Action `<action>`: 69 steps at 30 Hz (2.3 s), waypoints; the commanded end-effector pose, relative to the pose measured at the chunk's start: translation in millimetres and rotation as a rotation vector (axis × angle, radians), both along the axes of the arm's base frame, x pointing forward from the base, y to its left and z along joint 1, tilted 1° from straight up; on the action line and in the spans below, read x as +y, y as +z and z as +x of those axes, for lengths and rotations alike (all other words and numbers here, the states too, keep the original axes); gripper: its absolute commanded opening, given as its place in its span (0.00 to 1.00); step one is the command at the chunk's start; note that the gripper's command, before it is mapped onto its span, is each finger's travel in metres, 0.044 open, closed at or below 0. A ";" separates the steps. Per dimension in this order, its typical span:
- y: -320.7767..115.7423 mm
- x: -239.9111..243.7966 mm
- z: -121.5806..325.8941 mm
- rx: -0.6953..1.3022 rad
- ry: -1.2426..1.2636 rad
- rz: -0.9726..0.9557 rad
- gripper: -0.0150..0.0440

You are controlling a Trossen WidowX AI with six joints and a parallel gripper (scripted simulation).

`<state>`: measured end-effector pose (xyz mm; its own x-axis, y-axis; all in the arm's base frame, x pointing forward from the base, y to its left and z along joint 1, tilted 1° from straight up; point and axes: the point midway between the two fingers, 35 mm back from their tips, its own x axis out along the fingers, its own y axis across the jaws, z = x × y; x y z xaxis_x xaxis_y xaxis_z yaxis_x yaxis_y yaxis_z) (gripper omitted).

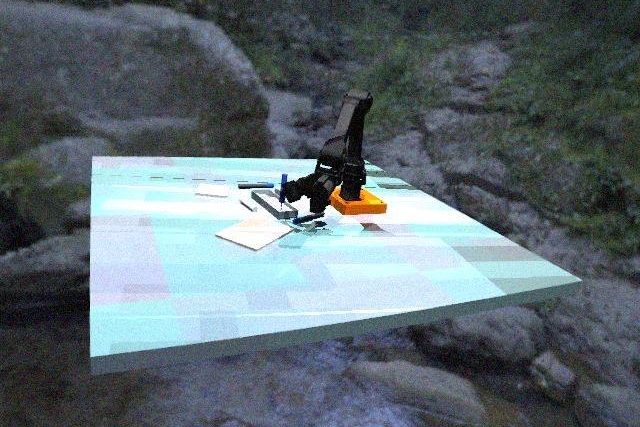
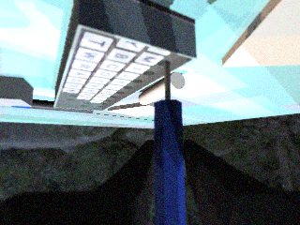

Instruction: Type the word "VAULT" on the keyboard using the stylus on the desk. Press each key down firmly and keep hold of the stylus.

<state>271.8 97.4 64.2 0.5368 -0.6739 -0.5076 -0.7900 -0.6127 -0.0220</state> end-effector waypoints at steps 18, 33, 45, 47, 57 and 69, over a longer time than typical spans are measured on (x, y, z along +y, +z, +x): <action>-10.7 -0.8 -0.1 0.002 0.004 -0.010 0.39; -13.1 -0.8 -0.1 0.002 0.004 -0.010 0.39; 25.7 -1.1 -0.2 0.002 0.004 -0.010 0.39; 26.7 -1.2 -0.3 0.002 0.004 -0.010 0.39; 20.7 -1.6 -0.2 0.001 0.000 -0.003 0.29; 13.9 -44.6 14.8 0.039 -0.014 0.037 0.25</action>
<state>283.5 68.3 81.0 0.5162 -0.6668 -0.5374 -0.7984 -0.6017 -0.0204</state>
